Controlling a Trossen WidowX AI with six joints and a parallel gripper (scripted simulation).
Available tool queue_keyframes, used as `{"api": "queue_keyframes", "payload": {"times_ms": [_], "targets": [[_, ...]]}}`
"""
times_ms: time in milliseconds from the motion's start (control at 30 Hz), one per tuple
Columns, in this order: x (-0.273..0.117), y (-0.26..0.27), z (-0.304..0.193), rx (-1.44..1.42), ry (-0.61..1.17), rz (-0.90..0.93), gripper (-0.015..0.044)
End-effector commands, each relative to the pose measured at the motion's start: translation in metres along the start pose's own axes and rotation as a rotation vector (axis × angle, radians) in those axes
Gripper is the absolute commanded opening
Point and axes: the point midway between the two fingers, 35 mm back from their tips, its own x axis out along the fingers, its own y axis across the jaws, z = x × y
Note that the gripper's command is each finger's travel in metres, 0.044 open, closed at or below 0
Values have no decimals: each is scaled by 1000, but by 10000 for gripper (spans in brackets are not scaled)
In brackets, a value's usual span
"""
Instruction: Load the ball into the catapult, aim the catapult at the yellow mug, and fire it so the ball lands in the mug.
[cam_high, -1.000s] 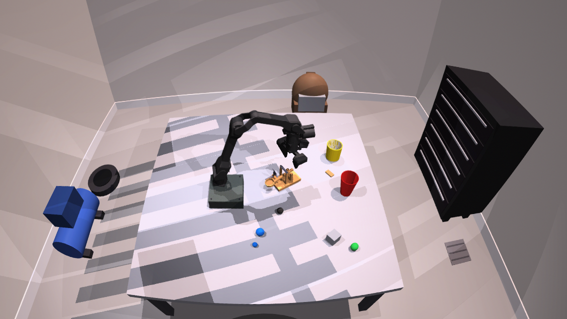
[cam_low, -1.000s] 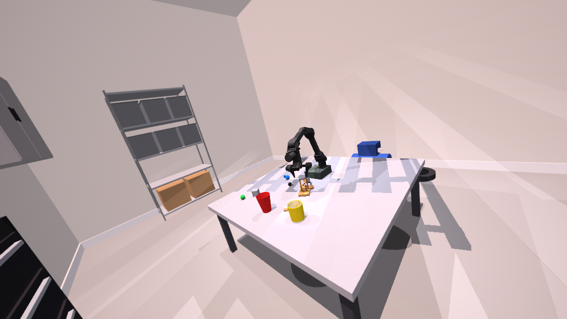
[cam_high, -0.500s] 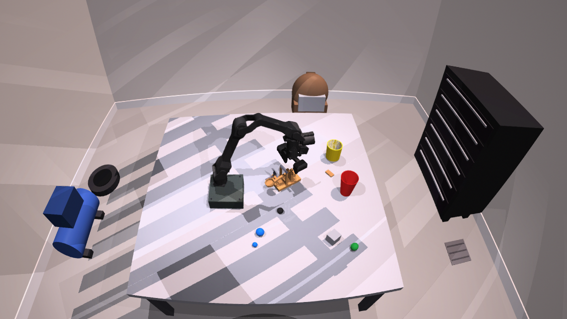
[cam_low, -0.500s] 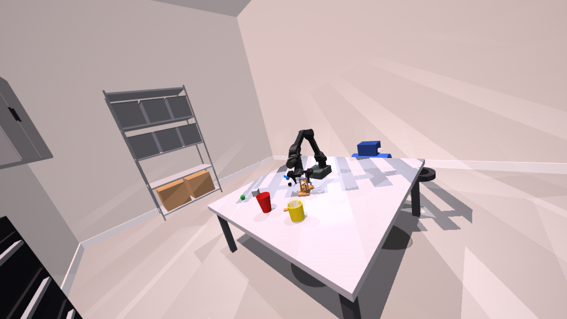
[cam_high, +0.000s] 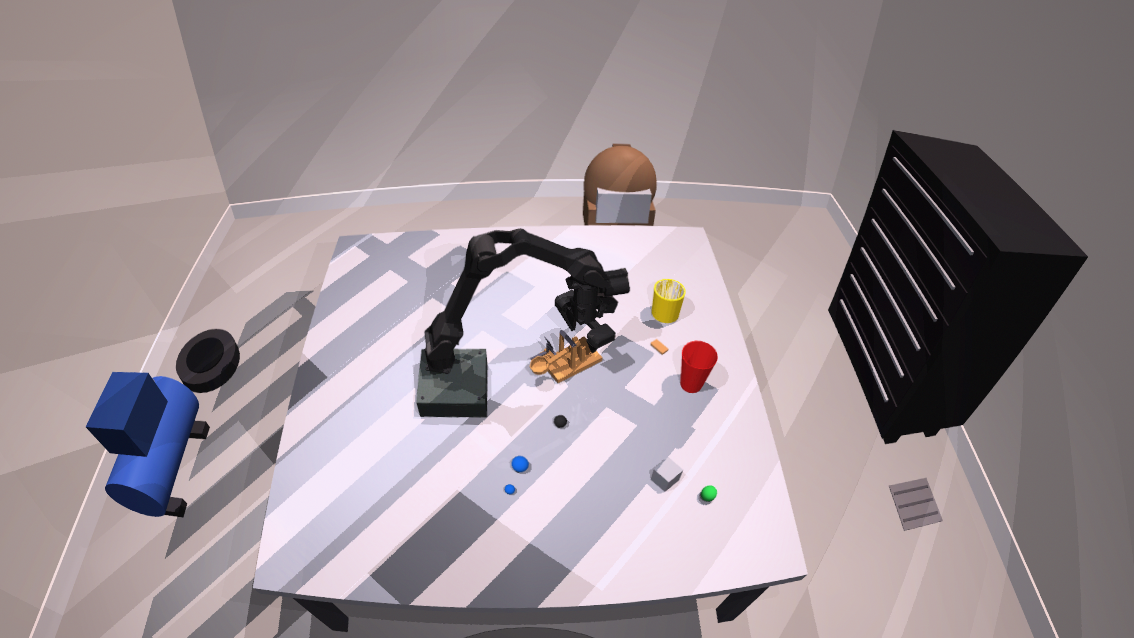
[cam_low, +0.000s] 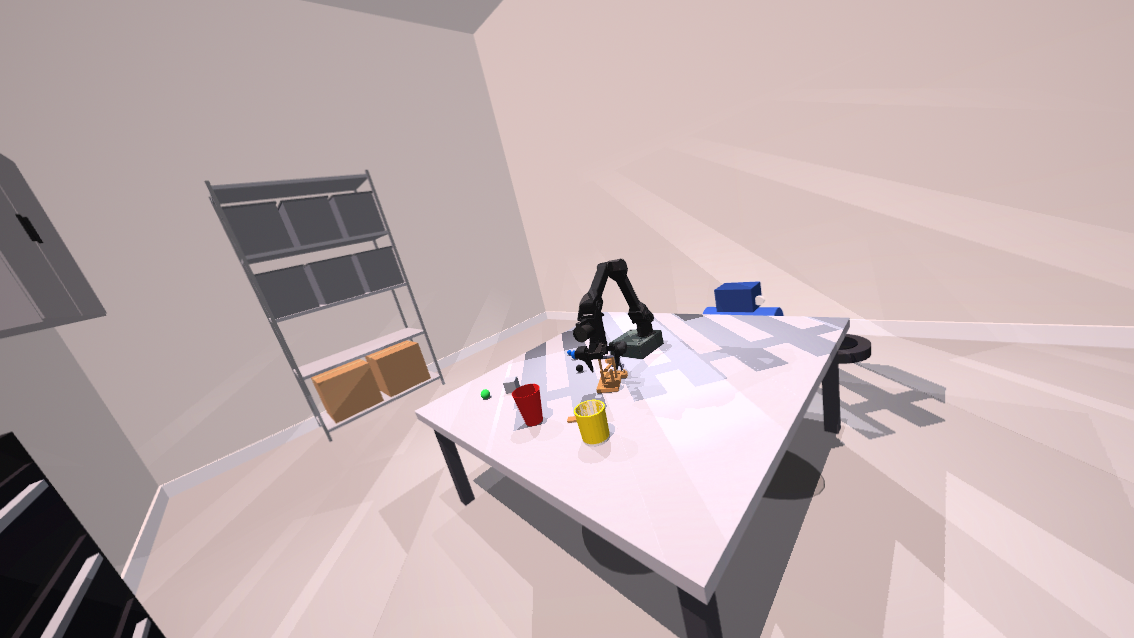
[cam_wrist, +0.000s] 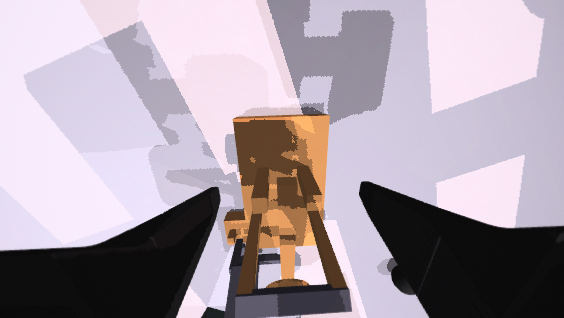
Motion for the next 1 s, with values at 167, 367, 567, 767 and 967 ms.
{"api": "queue_keyframes", "payload": {"times_ms": [167,367,567,767,967], "targets": [[21,2,-2,-6,13,11,440],[31,2,-2,-6,13,11,440],[38,2,-3,-6,13,11,440],[38,2,-3,-6,13,11,440],[35,1,-2,0,8,3,335]]}}
